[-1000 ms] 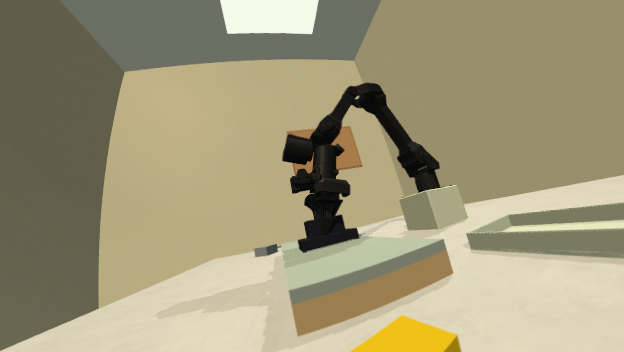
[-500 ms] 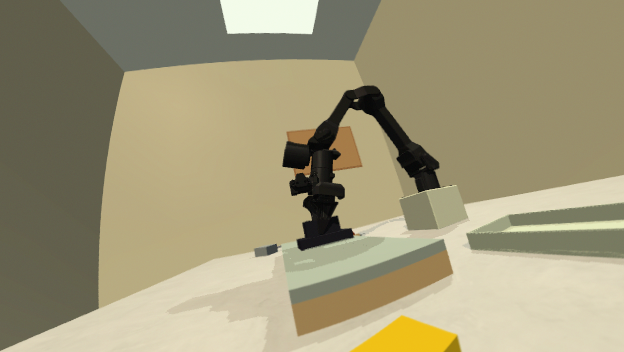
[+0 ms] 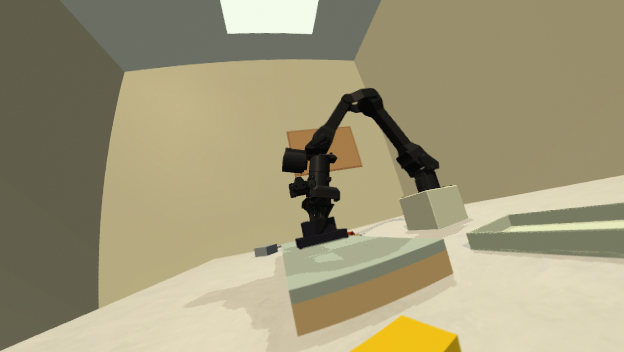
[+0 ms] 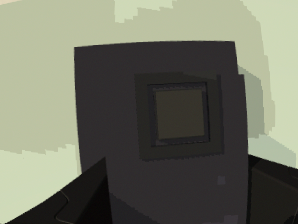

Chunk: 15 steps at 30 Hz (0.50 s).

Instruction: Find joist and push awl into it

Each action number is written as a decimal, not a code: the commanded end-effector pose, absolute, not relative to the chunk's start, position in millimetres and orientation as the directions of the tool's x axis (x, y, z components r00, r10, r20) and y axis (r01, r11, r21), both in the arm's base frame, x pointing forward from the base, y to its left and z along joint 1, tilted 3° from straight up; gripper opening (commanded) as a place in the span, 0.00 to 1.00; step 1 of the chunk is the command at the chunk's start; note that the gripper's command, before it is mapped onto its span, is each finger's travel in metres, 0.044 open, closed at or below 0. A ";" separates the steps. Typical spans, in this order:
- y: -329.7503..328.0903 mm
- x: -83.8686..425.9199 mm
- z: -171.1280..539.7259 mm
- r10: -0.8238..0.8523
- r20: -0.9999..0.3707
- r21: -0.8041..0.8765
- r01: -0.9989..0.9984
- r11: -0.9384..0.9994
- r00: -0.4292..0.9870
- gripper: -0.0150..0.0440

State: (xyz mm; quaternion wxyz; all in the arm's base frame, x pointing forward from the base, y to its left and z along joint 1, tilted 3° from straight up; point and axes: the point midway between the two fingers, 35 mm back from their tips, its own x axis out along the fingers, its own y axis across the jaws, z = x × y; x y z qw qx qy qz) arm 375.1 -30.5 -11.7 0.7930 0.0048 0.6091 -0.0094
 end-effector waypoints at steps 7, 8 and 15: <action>-57.2 374.0 -11.5 -0.028 -0.966 -0.020 0.033 0.999 0.256 0.25; -59.2 373.9 -11.5 -0.028 -0.966 -0.020 0.033 0.999 0.256 0.25; -73.6 373.4 -11.1 -0.030 -0.966 -0.022 0.034 0.999 0.256 0.25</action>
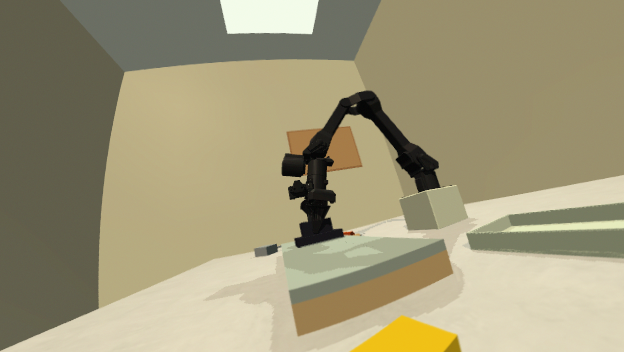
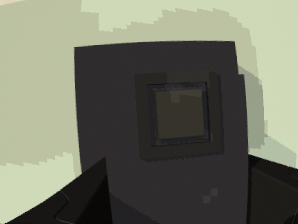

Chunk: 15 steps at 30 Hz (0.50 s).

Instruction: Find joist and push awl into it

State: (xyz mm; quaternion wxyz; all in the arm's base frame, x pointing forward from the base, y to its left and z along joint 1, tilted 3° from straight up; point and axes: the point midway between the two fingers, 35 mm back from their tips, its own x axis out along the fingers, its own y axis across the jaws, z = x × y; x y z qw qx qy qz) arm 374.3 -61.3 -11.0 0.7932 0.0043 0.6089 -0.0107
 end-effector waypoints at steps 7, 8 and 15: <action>-87.9 373.0 -10.8 -0.031 -0.966 -0.023 0.034 0.999 0.256 0.25; -90.0 372.9 -10.7 -0.031 -0.966 -0.023 0.034 0.999 0.256 0.25; -104.3 372.4 -10.3 -0.033 -0.966 -0.025 0.034 0.999 0.256 0.25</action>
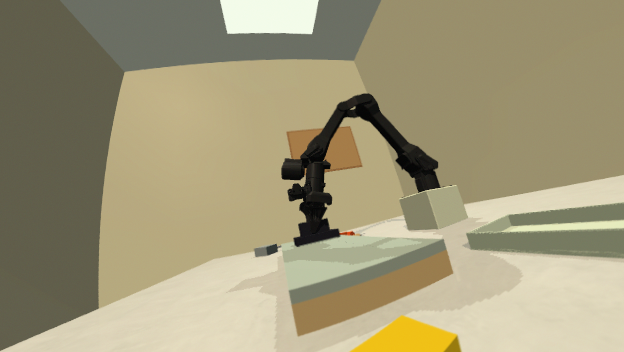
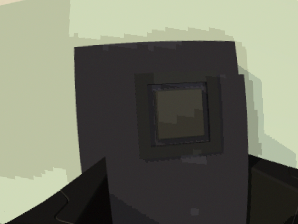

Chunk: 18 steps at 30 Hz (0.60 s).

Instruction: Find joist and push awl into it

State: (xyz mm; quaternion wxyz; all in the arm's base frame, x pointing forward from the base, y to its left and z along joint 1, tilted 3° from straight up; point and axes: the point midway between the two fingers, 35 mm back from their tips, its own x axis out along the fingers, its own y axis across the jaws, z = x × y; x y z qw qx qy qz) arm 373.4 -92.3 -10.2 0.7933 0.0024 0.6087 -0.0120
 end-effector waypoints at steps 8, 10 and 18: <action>-120.7 371.8 -9.8 -0.034 -0.966 -0.026 0.034 0.999 0.256 0.25; -124.8 371.7 -9.6 -0.035 -0.966 -0.027 0.034 0.999 0.256 0.25; -141.2 371.1 -9.1 -0.036 -0.966 -0.028 0.034 0.999 0.256 0.25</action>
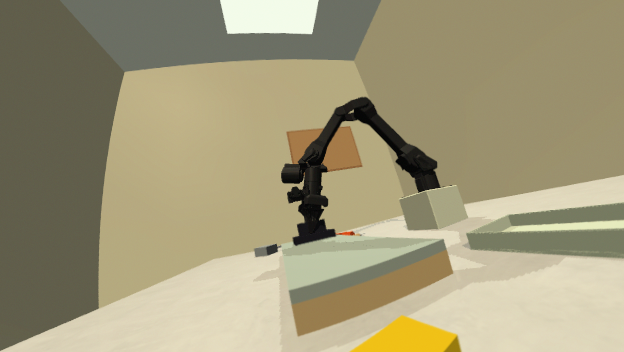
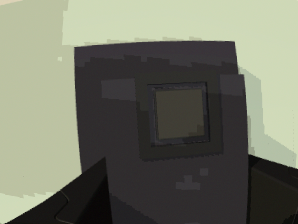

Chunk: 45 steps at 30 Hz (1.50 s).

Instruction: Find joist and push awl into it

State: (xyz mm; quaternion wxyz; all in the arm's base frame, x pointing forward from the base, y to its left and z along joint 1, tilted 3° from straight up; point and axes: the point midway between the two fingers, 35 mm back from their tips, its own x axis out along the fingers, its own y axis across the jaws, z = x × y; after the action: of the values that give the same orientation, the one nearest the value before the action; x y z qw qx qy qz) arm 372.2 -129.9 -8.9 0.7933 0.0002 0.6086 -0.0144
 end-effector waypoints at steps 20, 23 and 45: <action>-182.0 369.6 -7.4 -0.040 -0.966 -0.033 0.034 0.999 0.256 0.25; -188.2 369.4 -7.2 -0.041 -0.966 -0.033 0.034 0.999 0.256 0.25; -205.7 369.9 -6.1 -0.032 -0.966 -0.026 0.026 0.999 0.258 0.25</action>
State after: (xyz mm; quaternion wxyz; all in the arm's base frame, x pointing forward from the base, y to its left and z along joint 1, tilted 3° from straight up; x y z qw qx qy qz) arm 370.0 -205.8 -6.0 0.7930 -0.0024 0.6090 -0.0182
